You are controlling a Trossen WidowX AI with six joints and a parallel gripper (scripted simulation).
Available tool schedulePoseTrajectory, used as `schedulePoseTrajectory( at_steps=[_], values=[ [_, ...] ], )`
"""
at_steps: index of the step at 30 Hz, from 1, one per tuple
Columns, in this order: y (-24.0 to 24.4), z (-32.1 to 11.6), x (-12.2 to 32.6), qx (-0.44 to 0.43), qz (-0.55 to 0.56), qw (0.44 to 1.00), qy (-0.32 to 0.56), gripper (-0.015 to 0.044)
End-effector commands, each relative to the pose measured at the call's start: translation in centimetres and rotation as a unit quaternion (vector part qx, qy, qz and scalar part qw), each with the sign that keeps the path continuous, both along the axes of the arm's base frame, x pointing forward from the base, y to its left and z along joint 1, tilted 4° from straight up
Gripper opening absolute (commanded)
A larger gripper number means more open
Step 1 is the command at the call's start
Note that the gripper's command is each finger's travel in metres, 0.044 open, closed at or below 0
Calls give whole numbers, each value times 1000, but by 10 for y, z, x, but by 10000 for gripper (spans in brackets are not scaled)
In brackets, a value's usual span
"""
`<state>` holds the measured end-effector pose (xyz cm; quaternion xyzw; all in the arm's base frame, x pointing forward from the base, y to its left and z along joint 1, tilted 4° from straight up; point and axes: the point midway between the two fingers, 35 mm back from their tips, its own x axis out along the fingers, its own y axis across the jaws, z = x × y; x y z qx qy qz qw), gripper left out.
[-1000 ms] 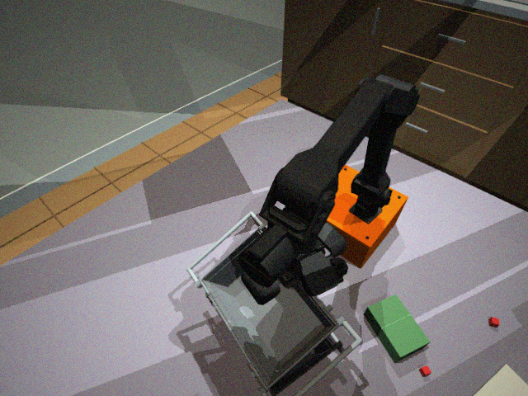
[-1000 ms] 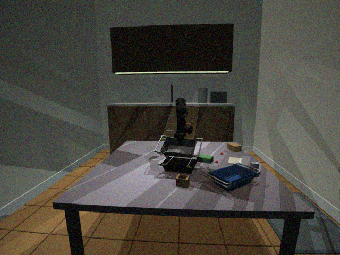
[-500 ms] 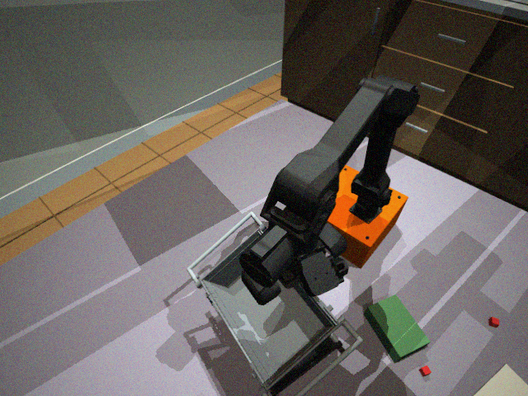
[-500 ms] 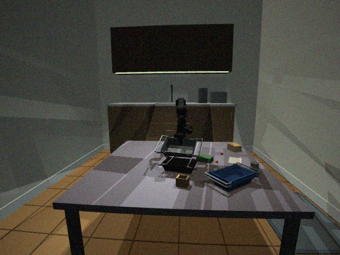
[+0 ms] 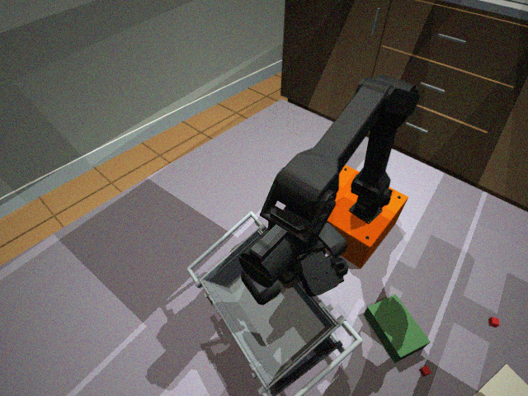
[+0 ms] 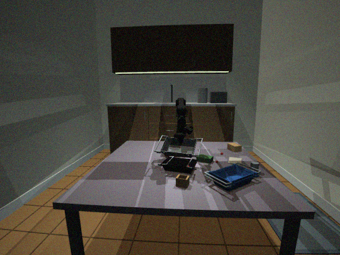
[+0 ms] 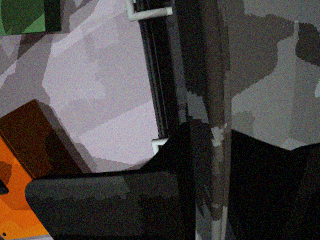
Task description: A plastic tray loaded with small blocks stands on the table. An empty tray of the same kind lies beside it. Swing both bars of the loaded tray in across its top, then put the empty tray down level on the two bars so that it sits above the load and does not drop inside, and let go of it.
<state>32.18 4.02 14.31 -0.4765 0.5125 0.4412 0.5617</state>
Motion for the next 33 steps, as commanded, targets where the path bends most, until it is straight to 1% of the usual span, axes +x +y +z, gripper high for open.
schedulePoseTrajectory(
  at_steps=[1, 13, 33],
  values=[
    [-1, 5, 1, -1, -1, 1000, -10, 0],
    [-1, 2, 2, -1, -1, 1000, -10, 0],
    [0, -36, 7, -1, -1, 1000, -10, 0]
  ],
)
